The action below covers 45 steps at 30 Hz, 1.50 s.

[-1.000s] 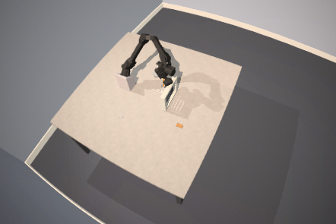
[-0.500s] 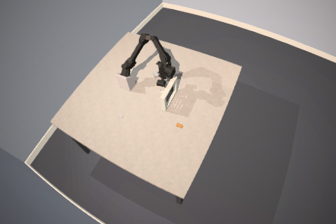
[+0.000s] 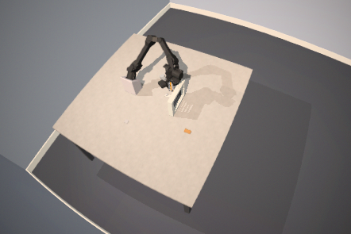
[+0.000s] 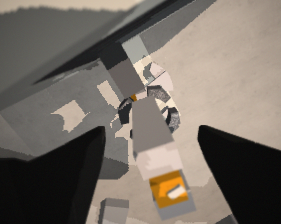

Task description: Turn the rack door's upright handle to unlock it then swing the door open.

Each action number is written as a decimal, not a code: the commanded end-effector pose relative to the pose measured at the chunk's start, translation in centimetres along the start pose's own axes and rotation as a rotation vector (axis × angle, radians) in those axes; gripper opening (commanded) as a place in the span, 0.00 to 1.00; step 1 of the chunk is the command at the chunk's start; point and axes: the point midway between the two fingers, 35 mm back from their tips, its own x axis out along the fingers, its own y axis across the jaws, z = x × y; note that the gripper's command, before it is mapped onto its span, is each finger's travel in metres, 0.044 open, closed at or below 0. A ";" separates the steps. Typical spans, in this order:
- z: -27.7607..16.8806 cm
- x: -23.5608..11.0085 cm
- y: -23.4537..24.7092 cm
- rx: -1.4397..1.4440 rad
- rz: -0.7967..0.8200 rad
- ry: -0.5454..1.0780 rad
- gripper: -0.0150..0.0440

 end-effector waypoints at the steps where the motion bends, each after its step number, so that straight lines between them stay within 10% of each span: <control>1: 0.0 0.1 -0.1 0.203 -0.002 0.001 0.74; 29: 0.0 0.1 -0.1 1.218 -0.002 0.000 0.74; 36: 0.0 0.1 -0.1 1.218 -0.002 0.000 0.43; 45: 0.0 0.1 -0.1 1.218 -0.002 0.000 0.33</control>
